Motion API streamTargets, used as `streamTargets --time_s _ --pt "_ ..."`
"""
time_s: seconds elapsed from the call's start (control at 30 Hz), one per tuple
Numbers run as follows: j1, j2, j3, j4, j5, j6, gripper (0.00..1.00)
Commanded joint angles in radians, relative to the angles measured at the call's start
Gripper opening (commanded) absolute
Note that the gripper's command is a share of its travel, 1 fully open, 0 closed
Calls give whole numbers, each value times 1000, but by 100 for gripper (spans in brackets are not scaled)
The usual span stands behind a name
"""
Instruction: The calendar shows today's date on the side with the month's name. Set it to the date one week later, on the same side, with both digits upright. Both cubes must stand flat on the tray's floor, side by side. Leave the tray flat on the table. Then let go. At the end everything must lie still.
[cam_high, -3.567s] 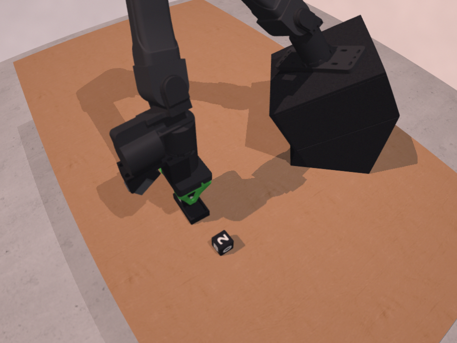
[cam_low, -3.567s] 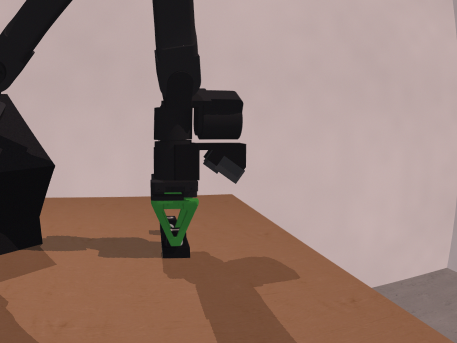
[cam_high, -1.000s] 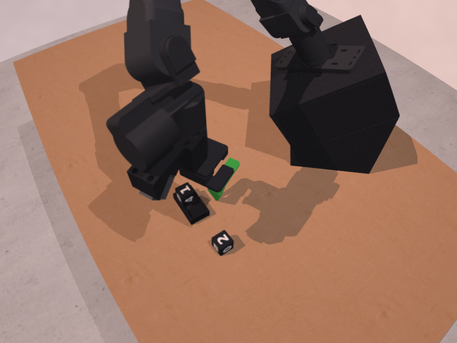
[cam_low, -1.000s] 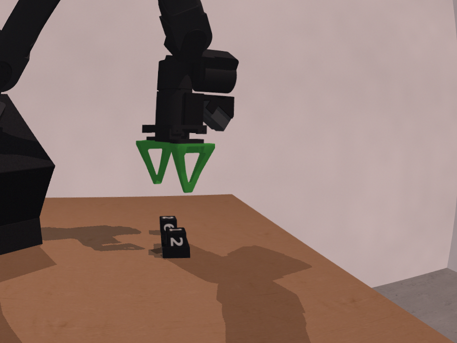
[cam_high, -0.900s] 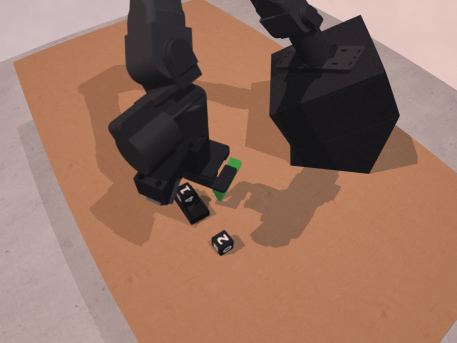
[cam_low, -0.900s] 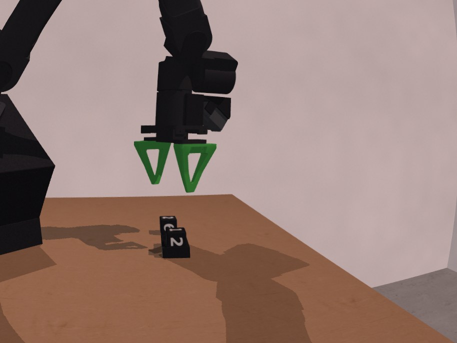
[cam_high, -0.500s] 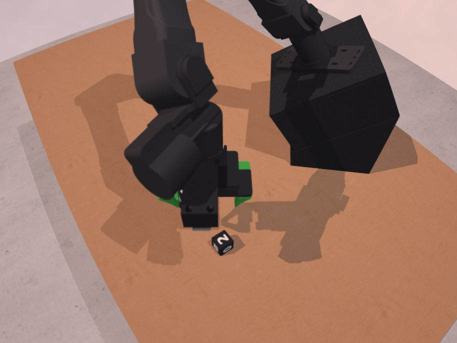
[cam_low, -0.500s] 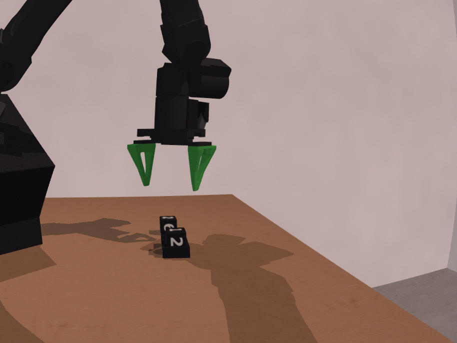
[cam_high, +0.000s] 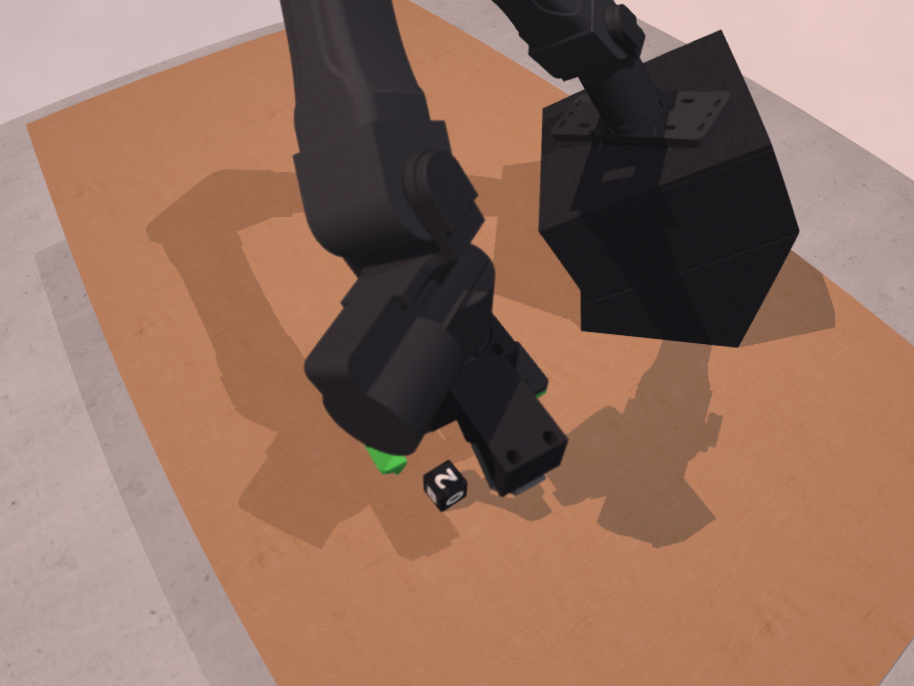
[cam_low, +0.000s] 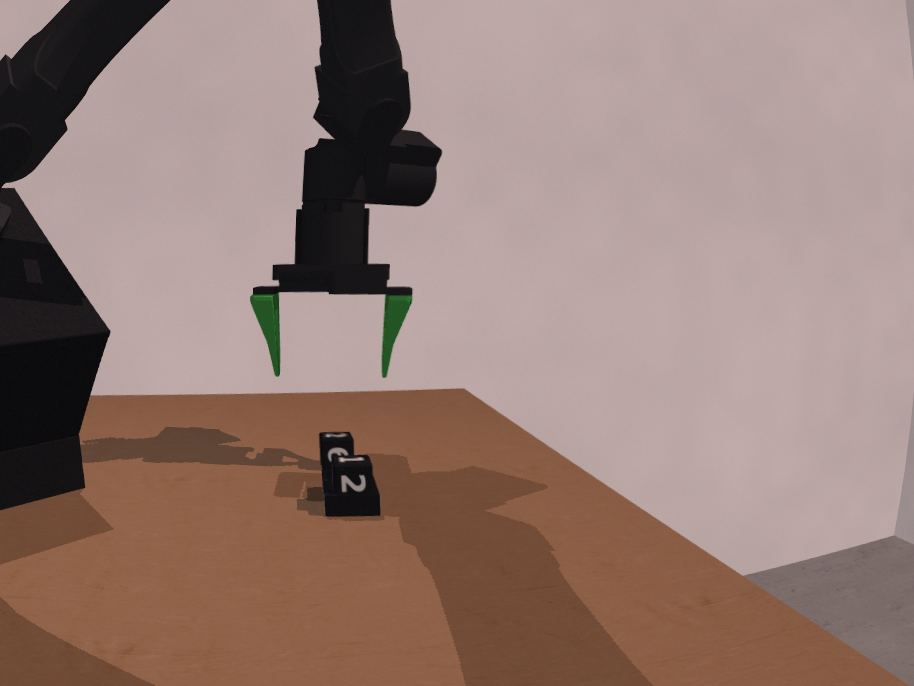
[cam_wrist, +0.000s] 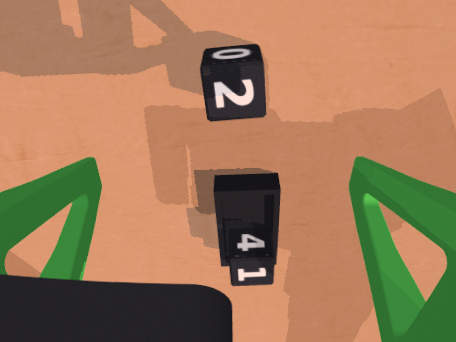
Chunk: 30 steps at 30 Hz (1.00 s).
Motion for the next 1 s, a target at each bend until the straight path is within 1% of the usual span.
streamTargets --time_s 0.0,0.03,0.07,0.2,0.97 --pt "29 -28 31 11 5 -103 100" --pt "29 -28 31 11 5 -103 100" --pt "29 -28 31 11 3 -103 45" --pt "29 -28 17 9 -1 -103 45" --pt "29 -29 17 8 -1 -102 45"
